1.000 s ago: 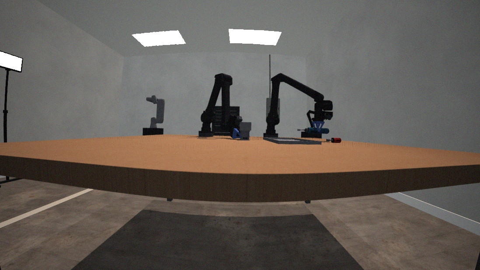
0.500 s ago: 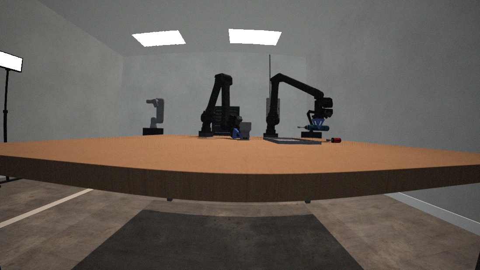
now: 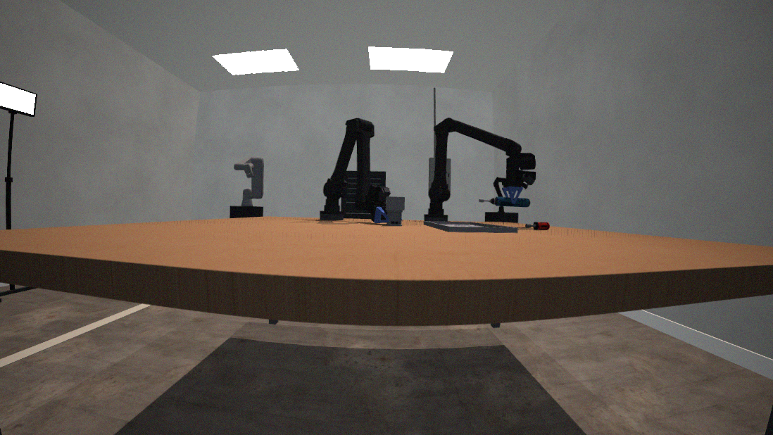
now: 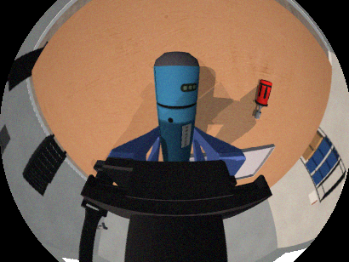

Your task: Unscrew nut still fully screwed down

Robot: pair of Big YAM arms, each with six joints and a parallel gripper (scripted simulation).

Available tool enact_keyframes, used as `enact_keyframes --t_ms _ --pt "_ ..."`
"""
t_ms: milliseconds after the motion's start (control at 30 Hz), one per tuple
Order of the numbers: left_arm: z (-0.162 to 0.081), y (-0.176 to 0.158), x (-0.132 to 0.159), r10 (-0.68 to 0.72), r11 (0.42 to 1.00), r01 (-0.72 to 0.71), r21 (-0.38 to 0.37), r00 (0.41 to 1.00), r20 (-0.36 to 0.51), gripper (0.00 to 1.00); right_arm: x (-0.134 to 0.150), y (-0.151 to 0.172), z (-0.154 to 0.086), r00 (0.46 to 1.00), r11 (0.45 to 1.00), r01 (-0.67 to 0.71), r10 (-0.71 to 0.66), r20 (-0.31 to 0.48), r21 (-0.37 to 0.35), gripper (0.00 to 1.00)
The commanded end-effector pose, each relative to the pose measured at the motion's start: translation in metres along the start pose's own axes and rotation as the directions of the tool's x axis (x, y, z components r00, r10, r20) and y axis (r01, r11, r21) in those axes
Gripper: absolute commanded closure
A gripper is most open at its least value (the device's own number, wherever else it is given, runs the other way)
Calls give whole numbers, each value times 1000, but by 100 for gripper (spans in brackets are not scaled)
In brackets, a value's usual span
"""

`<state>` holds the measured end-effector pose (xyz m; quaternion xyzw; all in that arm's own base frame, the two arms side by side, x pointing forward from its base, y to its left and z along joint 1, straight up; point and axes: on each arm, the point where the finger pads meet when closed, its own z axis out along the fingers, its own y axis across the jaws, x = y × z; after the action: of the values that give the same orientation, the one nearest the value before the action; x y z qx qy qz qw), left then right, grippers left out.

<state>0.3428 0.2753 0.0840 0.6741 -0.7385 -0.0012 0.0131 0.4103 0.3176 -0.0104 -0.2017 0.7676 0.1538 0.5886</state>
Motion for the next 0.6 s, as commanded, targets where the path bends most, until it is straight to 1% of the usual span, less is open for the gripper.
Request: enact_keyframes --t_ms 0,67,400,467,500,567 --pt "-31 -15 -25 -4 999 1 51 999 51 58 17 -1 0 999 1000 16 -16 -40 3 41" --pt "-42 -15 -24 -5 998 1 63 998 63 58 17 -1 0 999 1000 16 -16 -40 3 41" --pt "-60 -14 -24 -5 998 1 64 998 63 58 17 -1 0 999 1000 16 -16 -40 3 41" --pt "-58 -14 -24 -4 998 1 61 998 60 58 17 -1 0 999 1000 16 -16 -40 3 41" --pt "-52 -14 -24 -4 999 1 51 999 51 58 17 -1 0 999 1000 16 -16 -40 3 41" --pt "-52 -14 -24 -4 999 1 51 999 51 58 17 -1 0 999 1000 16 -16 -40 3 41"
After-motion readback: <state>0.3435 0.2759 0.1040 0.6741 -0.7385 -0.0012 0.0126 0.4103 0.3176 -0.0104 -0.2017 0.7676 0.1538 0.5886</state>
